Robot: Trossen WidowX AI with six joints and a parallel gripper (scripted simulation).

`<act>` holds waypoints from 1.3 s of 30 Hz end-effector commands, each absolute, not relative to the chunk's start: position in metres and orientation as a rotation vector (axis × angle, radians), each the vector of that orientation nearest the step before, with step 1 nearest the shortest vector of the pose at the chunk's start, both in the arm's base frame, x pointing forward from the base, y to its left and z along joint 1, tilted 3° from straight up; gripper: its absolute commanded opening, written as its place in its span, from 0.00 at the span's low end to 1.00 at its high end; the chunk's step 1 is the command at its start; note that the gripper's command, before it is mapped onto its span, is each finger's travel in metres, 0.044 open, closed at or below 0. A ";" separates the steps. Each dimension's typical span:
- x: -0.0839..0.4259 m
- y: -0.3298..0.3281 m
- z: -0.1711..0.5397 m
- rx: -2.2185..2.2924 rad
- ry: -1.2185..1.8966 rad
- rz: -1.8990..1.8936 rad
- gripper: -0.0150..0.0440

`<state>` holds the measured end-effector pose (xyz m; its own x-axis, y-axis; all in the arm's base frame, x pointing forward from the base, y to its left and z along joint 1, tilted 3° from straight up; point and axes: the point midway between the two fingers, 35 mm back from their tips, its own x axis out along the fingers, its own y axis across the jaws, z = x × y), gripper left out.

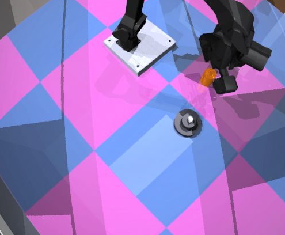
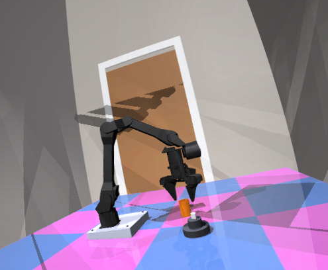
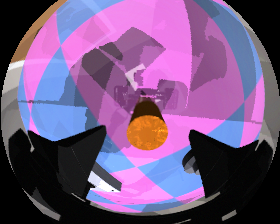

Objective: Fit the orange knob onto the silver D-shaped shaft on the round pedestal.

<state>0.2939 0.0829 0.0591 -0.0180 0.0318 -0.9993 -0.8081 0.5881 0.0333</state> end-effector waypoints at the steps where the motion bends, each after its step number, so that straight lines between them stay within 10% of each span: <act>1: 0.294 0.084 0.051 -0.703 1.443 0.767 1.00; 28: 0.291 0.085 0.011 -0.702 1.444 0.767 1.00; 39: 0.291 0.085 0.011 -0.702 1.444 0.767 0.51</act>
<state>0.2907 0.0840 0.0113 -0.0198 0.0308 -0.9993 -0.8108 0.5843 0.0341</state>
